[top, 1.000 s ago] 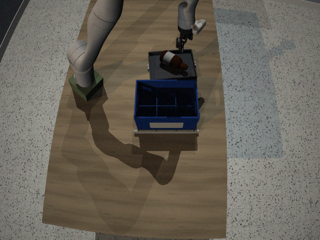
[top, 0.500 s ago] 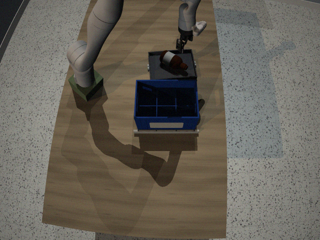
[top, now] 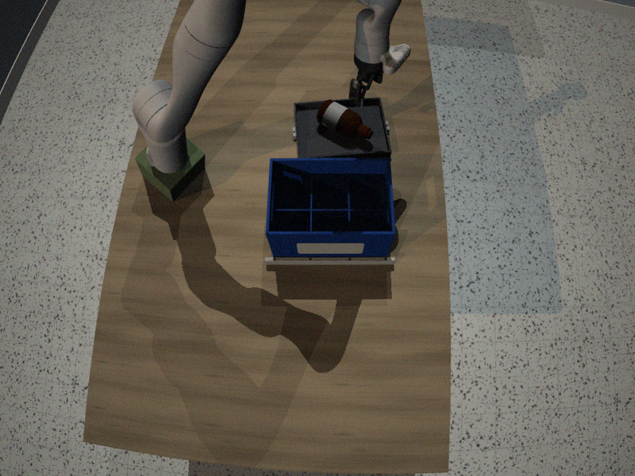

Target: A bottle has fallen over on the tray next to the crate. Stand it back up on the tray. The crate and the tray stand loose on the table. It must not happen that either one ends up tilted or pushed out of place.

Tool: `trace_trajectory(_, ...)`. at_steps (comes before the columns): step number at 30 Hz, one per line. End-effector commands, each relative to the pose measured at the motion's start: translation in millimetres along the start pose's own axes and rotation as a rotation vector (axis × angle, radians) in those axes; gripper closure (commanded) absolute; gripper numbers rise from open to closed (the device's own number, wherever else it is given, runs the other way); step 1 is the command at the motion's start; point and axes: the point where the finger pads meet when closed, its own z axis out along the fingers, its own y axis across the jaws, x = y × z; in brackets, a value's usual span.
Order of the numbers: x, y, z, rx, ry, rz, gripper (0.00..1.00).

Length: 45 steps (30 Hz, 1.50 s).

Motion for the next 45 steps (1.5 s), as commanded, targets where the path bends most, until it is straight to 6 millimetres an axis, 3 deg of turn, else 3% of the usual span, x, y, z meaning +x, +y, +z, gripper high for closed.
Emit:
trace_trajectory(1,-1.1,4.2,-1.4,-0.004,-0.010,0.002,0.00)
trace_trajectory(32,1.3,9.9,-1.7,-0.003,-0.028,0.010,0.00)
trace_trajectory(33,1.3,9.9,-1.7,-0.003,-0.028,0.010,1.00)
trace_trajectory(45,1.3,9.9,-1.7,-0.003,-0.028,0.010,1.00)
